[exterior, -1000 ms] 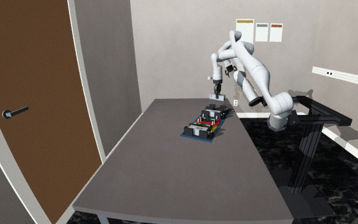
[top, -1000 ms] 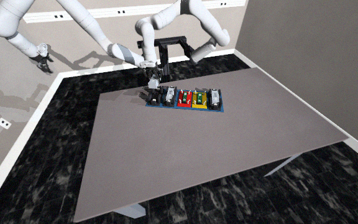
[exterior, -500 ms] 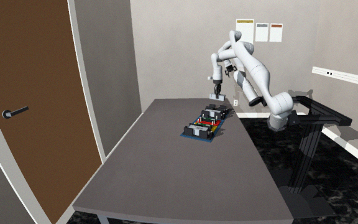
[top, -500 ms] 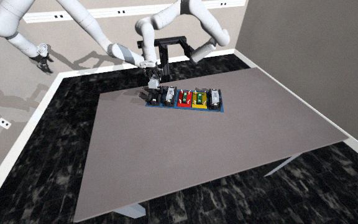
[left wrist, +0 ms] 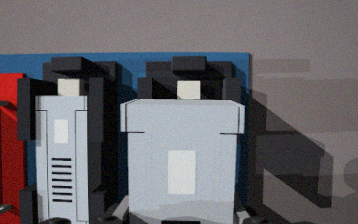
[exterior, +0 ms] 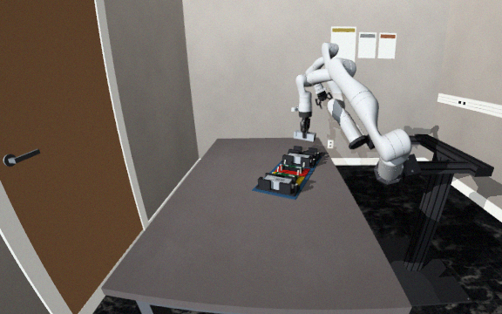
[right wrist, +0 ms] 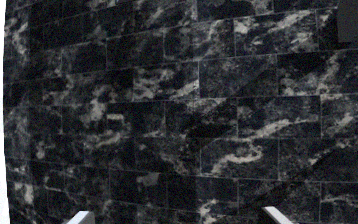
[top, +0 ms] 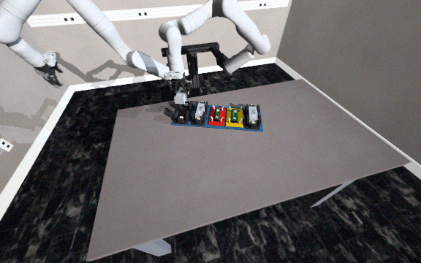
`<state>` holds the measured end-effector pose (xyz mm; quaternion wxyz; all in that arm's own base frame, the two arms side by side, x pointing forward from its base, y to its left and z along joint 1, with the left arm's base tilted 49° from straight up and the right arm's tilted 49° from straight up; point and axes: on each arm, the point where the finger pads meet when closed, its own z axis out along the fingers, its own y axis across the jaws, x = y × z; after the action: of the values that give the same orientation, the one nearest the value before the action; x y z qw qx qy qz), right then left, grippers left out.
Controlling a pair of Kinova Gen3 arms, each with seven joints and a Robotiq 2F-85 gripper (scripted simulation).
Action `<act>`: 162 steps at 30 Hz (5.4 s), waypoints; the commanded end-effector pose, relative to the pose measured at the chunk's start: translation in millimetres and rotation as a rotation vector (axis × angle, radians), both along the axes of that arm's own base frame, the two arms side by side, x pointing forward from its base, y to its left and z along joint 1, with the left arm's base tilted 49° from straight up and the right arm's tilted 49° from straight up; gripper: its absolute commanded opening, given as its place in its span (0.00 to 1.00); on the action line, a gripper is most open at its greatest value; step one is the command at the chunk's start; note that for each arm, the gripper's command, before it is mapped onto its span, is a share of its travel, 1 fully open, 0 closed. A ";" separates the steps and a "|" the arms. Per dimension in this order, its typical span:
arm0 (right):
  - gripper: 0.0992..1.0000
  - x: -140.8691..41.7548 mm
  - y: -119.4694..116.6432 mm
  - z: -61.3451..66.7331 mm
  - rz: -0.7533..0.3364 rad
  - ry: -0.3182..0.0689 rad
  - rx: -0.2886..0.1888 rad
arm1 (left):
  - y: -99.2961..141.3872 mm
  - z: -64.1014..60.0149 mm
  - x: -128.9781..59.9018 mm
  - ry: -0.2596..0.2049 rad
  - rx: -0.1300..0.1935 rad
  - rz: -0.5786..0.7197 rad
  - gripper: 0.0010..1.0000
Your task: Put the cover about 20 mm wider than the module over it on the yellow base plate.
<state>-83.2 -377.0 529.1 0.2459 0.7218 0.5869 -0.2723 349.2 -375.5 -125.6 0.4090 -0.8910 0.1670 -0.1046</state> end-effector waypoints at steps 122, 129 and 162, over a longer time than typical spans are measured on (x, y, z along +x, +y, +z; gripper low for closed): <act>1.00 -0.4 0.2 0.5 -0.001 -0.001 -0.001 | 231.4 225.8 89.6 -0.015 -0.019 -0.017 0.00; 1.00 -0.4 0.2 0.5 -0.001 -0.001 -0.001 | 229.9 224.1 88.9 -0.014 -0.018 -0.019 0.00; 1.00 -0.4 0.2 0.5 -0.001 -0.001 -0.001 | 222.0 216.9 85.8 -0.014 -0.018 -0.019 0.00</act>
<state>-83.2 -377.0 529.1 0.2459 0.7218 0.5869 -0.2723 436.3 -146.8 93.8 0.4043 -0.8908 0.1727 -0.1144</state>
